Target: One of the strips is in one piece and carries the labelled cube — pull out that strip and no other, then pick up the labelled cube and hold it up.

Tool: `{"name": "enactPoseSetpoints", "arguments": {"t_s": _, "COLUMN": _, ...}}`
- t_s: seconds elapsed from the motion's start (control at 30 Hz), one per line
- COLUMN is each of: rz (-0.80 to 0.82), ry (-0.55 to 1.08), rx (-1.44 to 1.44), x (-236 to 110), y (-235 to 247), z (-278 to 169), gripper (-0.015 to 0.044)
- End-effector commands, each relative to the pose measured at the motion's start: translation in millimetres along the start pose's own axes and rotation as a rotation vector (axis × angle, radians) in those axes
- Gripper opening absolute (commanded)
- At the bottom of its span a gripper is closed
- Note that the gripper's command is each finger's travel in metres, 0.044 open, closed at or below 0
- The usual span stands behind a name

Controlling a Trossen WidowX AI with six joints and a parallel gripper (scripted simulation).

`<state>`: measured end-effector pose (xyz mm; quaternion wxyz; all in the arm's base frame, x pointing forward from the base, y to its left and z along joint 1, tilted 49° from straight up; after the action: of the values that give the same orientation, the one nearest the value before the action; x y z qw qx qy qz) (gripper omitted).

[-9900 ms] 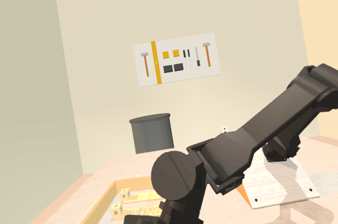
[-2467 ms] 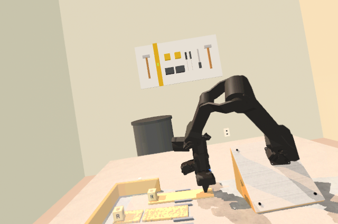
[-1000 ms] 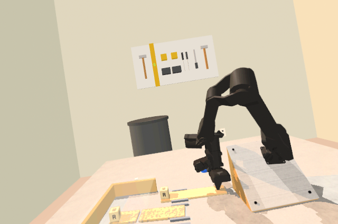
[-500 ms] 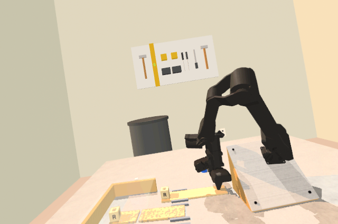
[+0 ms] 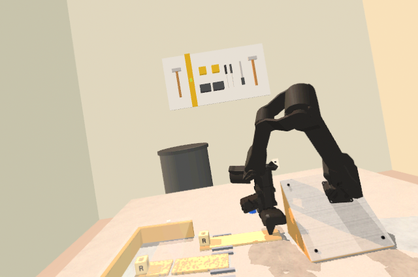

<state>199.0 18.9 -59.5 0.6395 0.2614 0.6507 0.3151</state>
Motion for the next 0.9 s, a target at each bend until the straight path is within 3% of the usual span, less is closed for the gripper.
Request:
{"name": "enactPoseSetpoints", "arguments": {"t_s": 0.0, "rz": 0.0, "ry": 0.025, "rx": 0.007, "x": 3, "y": 1, "z": -6, "gripper": 0.0}}
{"name": "enactPoseSetpoints", "arguments": {"t_s": 0.7, "rz": 0.0, "ry": 0.025, "rx": 0.007, "x": 3, "y": 1, "z": -6, "gripper": 0.0}}
{"name": "enactPoseSetpoints", "arguments": {"t_s": 0.87, "rz": -0.003, "ry": 0.023, "rx": 0.006, "x": -40, "y": -1, "z": 3, "gripper": 0.0}}
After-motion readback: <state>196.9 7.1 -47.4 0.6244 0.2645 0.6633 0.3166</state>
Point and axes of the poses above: the point midway between the two fingers, 35 mm back from their tips, its own x axis out along the fingers, its own y axis across the jaws, z = x × y, the point moved 4 cm from there along -x, back along the fingers, and after that the axes turned 3 degrees about -x, right-handed, at the moved point
